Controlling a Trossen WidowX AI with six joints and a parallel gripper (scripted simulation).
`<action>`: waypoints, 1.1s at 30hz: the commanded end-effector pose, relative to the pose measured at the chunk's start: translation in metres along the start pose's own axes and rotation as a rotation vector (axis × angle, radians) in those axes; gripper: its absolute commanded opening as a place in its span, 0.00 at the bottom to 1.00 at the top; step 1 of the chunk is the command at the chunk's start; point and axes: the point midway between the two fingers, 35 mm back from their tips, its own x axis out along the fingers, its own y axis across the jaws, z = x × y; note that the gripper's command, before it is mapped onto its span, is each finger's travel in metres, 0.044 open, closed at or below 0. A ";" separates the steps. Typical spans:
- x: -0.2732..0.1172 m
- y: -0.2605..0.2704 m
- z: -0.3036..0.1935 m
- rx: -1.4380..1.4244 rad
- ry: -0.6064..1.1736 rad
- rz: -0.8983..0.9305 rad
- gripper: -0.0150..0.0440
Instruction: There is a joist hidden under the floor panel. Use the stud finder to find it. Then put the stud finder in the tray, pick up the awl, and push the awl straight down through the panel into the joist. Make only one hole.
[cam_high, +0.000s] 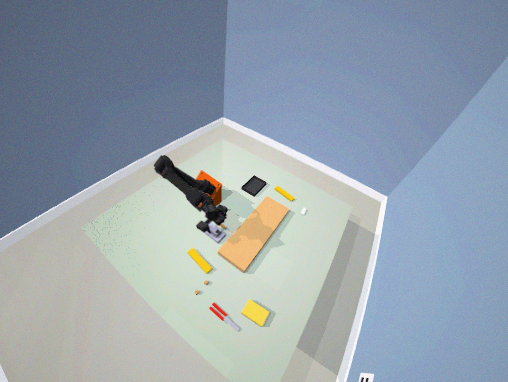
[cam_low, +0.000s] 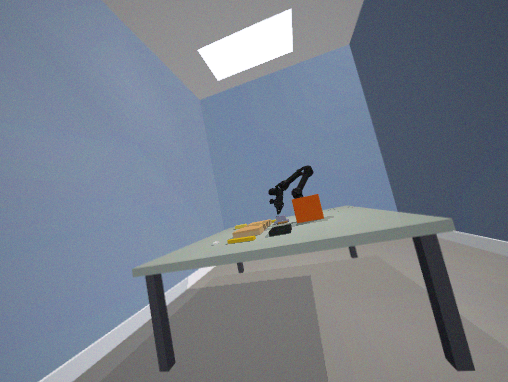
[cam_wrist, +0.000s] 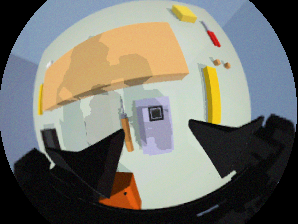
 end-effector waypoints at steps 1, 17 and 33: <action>0.000 -0.002 -0.003 -0.002 0.002 0.003 1.00; 0.019 -0.002 -0.007 -0.002 0.004 0.005 1.00; 0.043 -0.003 -0.015 -0.003 0.003 0.002 1.00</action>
